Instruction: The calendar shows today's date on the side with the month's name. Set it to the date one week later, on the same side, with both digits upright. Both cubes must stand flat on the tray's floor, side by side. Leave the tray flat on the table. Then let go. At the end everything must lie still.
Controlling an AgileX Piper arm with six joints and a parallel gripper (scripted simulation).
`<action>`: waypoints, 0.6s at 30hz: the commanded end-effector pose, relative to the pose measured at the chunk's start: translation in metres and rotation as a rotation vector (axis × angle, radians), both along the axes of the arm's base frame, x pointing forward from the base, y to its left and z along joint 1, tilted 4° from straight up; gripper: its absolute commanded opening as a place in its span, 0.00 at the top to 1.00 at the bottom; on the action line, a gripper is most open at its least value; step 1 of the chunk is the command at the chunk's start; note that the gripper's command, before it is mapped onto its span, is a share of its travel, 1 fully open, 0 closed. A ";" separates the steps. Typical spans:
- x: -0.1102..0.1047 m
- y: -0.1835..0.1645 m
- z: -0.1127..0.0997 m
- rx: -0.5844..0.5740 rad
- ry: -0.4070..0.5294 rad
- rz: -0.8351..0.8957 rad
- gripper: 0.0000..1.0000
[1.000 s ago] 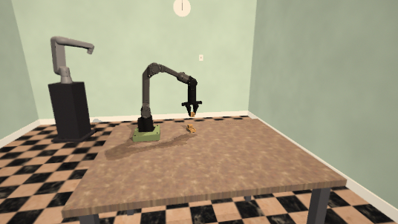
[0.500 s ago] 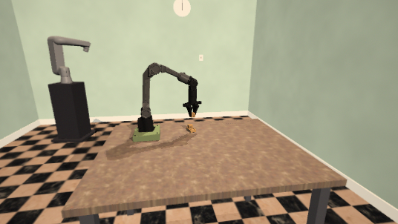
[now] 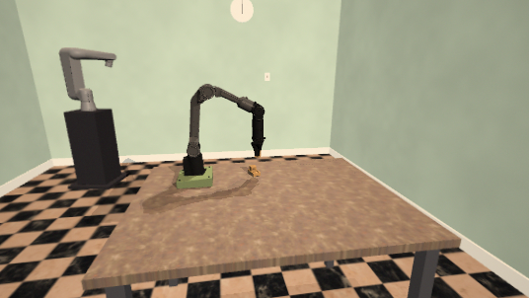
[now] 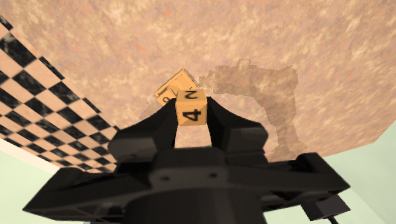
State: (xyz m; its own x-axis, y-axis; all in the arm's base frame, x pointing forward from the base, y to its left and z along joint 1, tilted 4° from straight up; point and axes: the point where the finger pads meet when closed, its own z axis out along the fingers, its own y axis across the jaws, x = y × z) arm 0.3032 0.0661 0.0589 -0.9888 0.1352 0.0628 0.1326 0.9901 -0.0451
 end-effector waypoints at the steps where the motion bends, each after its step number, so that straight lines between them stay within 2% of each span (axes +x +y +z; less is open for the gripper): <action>1: 0.003 -0.002 0.000 0.014 0.003 0.079 0.65; 2: 0.003 -0.002 0.000 0.014 0.003 0.079 0.65; 17: 0.018 -0.029 -0.004 0.088 0.038 1.168 0.65; 18: 0.018 -0.029 -0.004 0.088 0.038 1.168 0.65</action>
State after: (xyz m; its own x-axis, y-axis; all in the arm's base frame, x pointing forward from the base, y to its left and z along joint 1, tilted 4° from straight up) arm 0.3190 0.0376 0.0551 -0.5271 -0.8470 0.0686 -0.8471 0.5302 0.0374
